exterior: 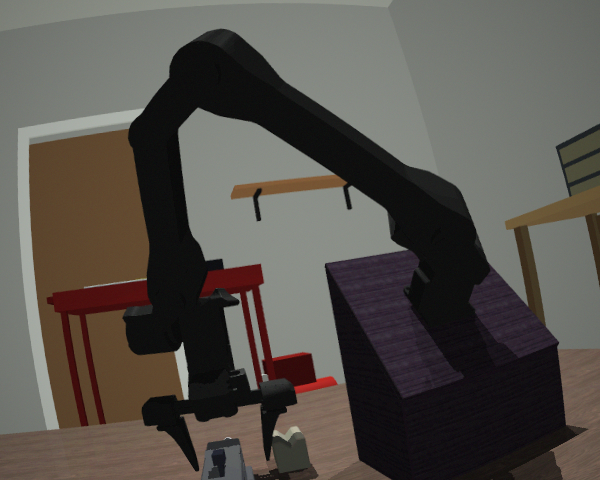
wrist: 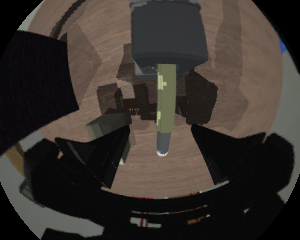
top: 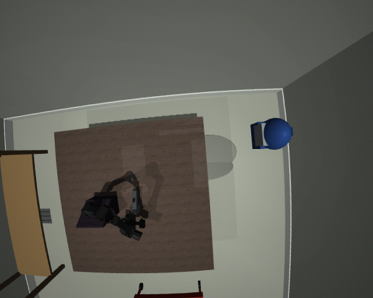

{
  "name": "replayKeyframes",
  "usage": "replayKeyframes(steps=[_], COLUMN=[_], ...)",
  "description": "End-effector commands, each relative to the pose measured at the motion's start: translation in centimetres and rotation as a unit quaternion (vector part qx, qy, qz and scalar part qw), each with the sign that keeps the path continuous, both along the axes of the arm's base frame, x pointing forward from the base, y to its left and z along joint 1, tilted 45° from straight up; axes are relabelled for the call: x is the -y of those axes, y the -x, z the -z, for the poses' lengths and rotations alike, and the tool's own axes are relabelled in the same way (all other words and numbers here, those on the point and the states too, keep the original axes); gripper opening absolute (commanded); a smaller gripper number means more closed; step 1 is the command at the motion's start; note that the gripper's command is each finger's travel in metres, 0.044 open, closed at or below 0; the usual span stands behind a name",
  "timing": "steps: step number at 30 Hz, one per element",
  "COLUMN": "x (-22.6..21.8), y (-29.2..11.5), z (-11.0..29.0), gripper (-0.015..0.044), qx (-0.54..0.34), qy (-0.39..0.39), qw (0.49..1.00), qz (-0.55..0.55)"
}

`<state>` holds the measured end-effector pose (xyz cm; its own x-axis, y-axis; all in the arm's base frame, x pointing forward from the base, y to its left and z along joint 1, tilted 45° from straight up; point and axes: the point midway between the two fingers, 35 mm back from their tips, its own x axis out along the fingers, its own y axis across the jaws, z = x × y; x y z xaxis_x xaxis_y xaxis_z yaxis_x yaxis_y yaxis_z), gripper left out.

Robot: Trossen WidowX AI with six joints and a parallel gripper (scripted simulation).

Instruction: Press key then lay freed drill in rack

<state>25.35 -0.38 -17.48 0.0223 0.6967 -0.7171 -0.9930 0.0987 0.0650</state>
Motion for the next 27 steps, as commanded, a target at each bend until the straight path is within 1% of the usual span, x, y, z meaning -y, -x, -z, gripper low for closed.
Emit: replayKeyframes(steps=[1, 27], x=[-0.28, -1.10], y=[-0.03, -0.20], z=[-0.17, -0.66], gripper=[0.0440, 0.0440], qx=[-0.001, -0.001], qy=[-0.002, -0.002], qw=[1.000, 1.000], qz=[0.001, 0.001])
